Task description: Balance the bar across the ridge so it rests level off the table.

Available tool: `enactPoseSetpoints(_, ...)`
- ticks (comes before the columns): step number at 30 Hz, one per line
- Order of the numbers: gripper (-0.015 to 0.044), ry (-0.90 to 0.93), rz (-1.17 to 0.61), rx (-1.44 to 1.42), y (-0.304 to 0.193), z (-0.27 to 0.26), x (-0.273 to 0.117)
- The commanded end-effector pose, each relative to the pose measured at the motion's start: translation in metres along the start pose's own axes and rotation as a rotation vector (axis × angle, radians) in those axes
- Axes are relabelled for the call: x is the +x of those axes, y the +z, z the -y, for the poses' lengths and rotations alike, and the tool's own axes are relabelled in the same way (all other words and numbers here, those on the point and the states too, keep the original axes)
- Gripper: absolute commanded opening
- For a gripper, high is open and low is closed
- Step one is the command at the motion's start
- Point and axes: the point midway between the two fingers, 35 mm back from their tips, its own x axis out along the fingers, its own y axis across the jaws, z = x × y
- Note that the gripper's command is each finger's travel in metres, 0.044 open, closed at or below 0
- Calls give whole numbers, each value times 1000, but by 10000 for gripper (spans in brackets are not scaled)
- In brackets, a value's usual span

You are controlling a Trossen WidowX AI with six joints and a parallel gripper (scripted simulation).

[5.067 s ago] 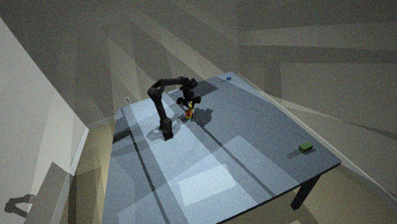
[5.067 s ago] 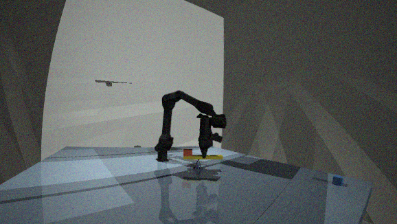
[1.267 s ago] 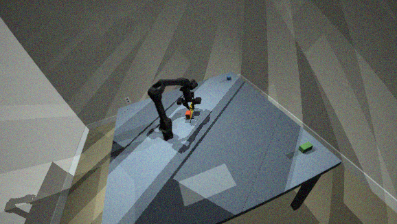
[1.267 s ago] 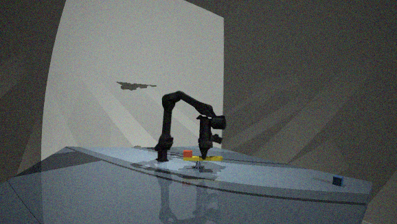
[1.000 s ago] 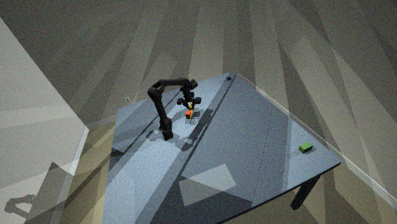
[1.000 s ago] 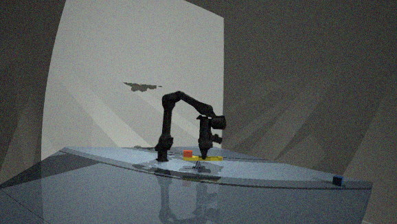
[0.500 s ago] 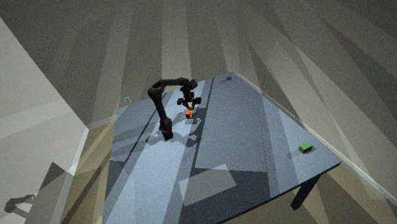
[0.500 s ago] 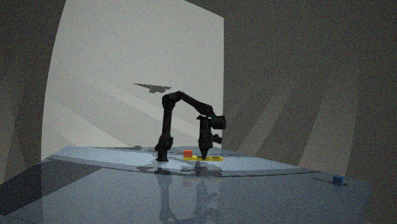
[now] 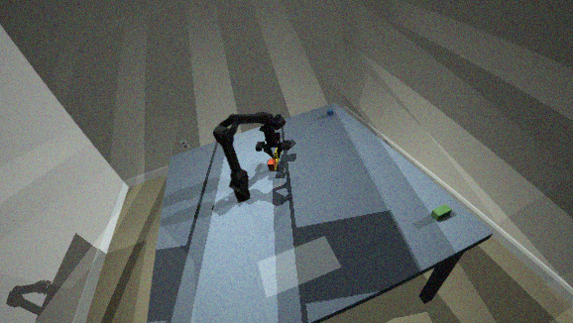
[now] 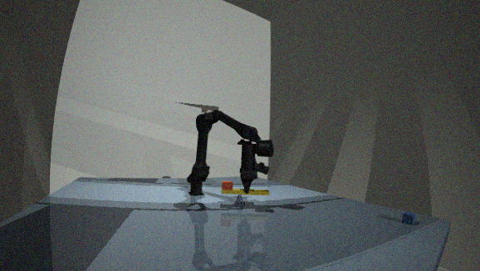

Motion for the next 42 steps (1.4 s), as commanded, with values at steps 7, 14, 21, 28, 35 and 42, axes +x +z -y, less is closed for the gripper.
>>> enactPoseSetpoints(7, 0, 0, 0, 0, 0, 0, 0)
enactPoseSetpoints(14, 0, 0, 0, 0, 0, 0, 0)
enactPoseSetpoints(21, 0, 0, 0, 0, 0, 0, 0)
enactPoseSetpoints(28, 105, 0, 0, 0, 0, 0, 0)
enactPoseSetpoints(35, 167, 0, 0, 0, 0, 0, 0)
enactPoseSetpoints(42, 167, 0, 0, 0, 0, 0, 0)
